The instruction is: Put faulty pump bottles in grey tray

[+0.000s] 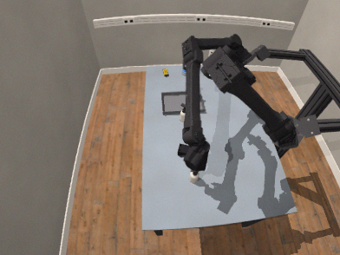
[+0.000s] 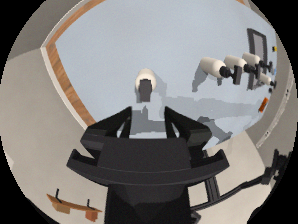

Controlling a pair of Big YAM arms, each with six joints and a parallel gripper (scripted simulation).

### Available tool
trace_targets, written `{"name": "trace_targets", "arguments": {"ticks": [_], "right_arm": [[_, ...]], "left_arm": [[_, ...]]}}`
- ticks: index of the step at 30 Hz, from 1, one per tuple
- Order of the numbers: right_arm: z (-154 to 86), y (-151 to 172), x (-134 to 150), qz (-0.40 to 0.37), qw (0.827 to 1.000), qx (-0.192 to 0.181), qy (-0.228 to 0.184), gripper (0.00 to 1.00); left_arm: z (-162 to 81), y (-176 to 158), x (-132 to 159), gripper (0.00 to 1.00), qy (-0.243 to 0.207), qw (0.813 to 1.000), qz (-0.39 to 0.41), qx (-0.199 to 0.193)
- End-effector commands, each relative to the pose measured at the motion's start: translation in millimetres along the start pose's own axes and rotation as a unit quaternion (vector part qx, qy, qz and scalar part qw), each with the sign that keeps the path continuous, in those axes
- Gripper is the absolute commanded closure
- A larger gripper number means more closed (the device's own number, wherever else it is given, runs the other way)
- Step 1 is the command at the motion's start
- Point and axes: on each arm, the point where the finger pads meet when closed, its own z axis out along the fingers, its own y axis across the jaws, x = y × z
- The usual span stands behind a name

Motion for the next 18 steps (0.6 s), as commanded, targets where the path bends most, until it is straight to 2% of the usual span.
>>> {"name": "trace_targets", "arguments": {"ticks": [1, 18], "right_arm": [[14, 5, -10, 0.015, 1.000, 0.002, -0.001, 0.49], [36, 10, -13, 0.013, 1.000, -0.001, -0.002, 0.49]], "left_arm": [[2, 5, -3, 1.00, -0.004, 1.000, -0.005, -0.007], [2, 5, -3, 1.00, -0.004, 1.000, -0.005, -0.007]]}}
